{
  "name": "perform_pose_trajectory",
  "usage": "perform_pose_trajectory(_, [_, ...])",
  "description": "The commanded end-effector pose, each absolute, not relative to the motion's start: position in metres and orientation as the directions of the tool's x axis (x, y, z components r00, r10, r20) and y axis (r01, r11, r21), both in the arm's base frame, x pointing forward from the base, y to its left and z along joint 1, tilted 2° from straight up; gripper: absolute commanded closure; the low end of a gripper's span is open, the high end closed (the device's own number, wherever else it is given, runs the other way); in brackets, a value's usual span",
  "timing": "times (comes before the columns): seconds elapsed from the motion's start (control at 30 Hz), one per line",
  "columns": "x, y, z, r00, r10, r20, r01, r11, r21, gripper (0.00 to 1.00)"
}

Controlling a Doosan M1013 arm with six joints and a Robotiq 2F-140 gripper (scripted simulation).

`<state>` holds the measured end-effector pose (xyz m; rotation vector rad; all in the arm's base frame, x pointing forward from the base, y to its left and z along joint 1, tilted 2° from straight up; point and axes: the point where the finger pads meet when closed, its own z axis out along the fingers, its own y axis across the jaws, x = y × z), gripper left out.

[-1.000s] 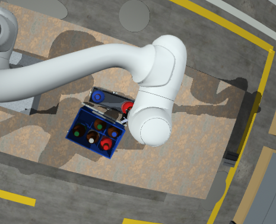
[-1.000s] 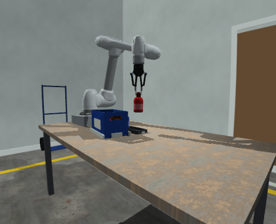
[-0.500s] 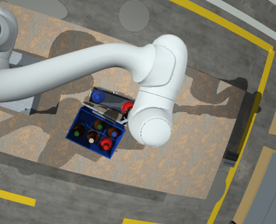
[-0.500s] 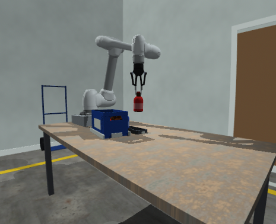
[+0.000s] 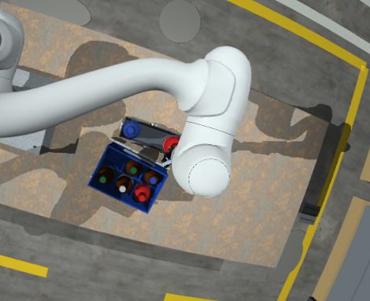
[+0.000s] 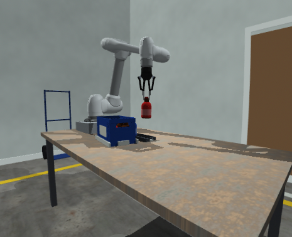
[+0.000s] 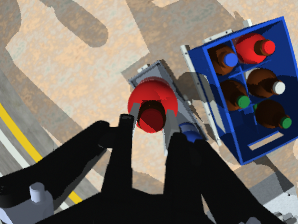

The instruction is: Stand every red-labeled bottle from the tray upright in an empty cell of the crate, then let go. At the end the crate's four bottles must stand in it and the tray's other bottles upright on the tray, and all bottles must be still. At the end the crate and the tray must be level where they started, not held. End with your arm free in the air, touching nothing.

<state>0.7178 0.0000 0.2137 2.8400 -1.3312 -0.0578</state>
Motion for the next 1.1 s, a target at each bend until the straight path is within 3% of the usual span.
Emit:
perform_pose_trajectory(0.0, [0.7178,0.0000,0.2138,0.639,-0.768,-0.031,-0.768,-0.640,0.020,1.00])
perform_pose_trajectory(1.07, [0.7179,-0.0001,0.2182,0.639,-0.768,-0.031,-0.768,-0.640,0.020,1.00])
